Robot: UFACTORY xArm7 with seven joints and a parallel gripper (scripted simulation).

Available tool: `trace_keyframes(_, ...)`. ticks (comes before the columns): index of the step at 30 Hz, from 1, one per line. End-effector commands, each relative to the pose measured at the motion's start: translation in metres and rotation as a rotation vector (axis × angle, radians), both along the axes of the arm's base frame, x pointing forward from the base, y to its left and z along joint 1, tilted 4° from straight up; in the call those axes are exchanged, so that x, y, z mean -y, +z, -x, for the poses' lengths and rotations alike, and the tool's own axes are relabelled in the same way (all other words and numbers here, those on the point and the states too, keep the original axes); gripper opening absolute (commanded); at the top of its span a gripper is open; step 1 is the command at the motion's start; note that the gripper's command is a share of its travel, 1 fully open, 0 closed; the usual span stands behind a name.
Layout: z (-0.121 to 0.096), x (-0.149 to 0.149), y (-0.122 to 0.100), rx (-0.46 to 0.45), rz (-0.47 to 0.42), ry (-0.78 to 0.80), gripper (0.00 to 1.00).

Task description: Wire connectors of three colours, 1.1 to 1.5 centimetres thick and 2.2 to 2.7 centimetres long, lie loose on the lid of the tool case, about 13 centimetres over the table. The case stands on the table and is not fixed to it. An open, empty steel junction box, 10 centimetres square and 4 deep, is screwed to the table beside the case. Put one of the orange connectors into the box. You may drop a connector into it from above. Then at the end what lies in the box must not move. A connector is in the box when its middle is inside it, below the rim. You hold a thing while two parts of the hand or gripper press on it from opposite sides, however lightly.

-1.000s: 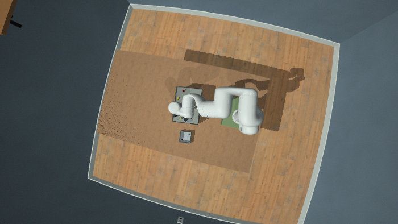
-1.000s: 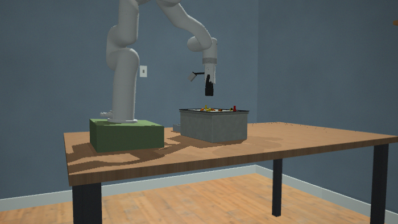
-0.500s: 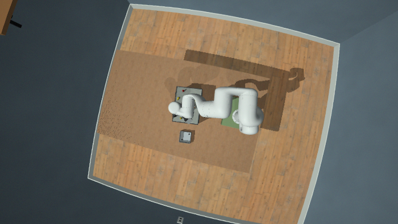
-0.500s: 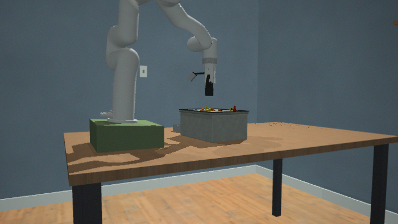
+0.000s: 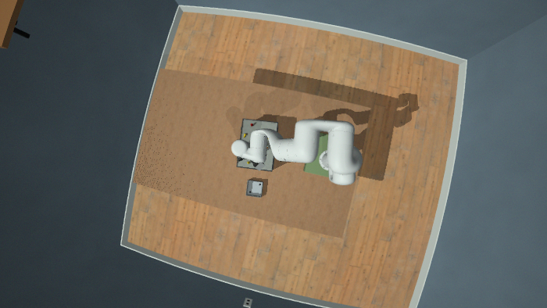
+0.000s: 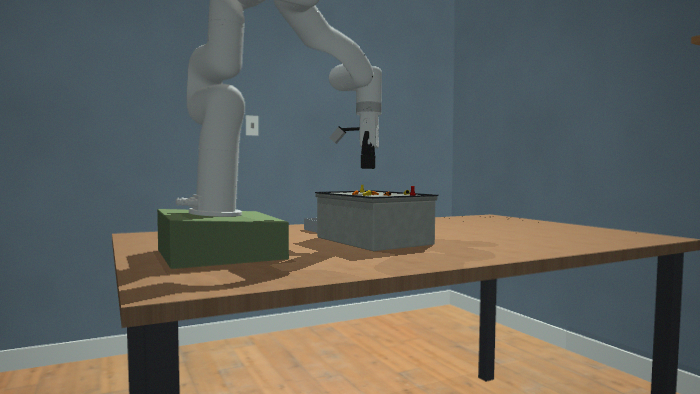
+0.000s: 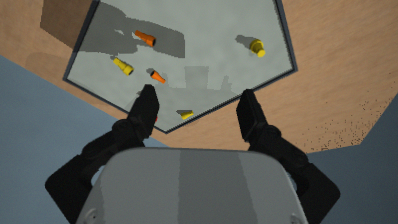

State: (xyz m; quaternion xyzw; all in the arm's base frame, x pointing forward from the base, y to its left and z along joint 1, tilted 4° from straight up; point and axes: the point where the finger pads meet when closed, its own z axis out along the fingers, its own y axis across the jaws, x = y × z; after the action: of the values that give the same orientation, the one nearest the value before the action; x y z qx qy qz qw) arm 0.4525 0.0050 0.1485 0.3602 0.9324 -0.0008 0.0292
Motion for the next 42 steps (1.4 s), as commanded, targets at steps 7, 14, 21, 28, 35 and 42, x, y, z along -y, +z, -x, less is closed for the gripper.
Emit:
trace_keyframes(7, -0.001, 0.0, 0.002, 0.004, 0.0, 0.0, 1.0)
trace_keyframes(14, -0.001, 0.0, 0.002, 0.004, 0.0, 0.0, 1.0)
trace_keyframes(21, -0.001, 0.007, 0.019, 0.007, -0.008, -0.13, 1.0)
trace_keyframes(28, 0.005, 0.023, 0.063, 0.014, -0.027, -0.449, 1.0)
trace_keyframes(35, 0.015, 0.039, 0.103, 0.021, -0.043, -0.746, 1.0)
trace_keyframes(42, 0.019, 0.043, 0.116, 0.023, -0.048, -0.839, 1.0)
